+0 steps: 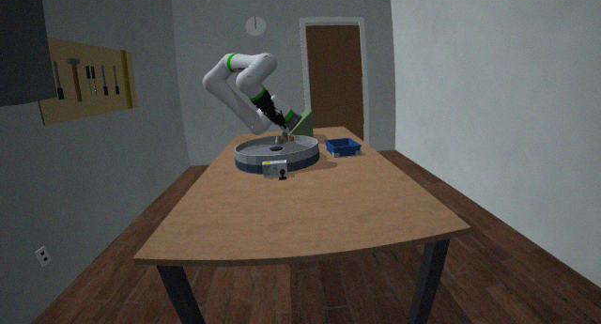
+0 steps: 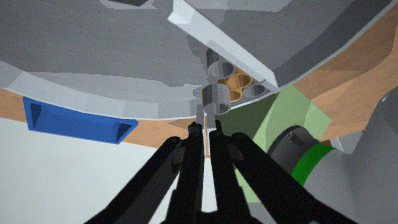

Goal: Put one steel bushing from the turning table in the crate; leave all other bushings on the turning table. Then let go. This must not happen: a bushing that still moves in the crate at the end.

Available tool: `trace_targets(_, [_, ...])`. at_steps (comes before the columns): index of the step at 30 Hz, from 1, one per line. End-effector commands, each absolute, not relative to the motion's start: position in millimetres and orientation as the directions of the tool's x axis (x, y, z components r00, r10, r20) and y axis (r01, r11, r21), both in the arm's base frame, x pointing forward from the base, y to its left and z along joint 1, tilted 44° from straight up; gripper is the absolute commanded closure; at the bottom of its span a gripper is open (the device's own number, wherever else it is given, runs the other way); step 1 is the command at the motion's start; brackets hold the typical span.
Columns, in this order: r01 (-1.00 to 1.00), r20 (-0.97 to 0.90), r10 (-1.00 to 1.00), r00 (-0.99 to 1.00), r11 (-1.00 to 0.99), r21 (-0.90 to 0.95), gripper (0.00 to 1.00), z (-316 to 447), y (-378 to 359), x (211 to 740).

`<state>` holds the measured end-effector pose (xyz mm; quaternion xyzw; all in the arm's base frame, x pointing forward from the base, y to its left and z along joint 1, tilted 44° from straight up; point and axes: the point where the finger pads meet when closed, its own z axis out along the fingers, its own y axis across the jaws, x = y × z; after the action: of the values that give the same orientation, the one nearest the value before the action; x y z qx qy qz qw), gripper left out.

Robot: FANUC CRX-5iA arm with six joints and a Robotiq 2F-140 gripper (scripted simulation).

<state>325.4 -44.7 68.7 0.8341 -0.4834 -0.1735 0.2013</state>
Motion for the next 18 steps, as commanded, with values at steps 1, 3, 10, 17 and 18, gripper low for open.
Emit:
trace_targets(1, [-0.737, -0.094, -0.876, 0.472, -0.451, 0.504, 1.0, 82.1, -32.0, 326.6])
trace_targets(3, [-0.737, -0.094, -0.876, 0.472, -0.451, 0.504, 1.0, 86.4, -28.0, 327.0])
trace_targets(10, [-0.737, -0.094, -0.876, 0.472, -0.451, 0.504, 1.0, 89.5, -24.9, 327.2])
trace_targets(17, [-0.737, -0.094, -0.876, 0.472, -0.451, 0.504, 1.0, 89.5, -24.9, 327.2])
trace_targets(18, [-0.737, -0.094, -0.876, 0.472, -0.451, 0.504, 1.0, 89.5, -24.9, 327.2])
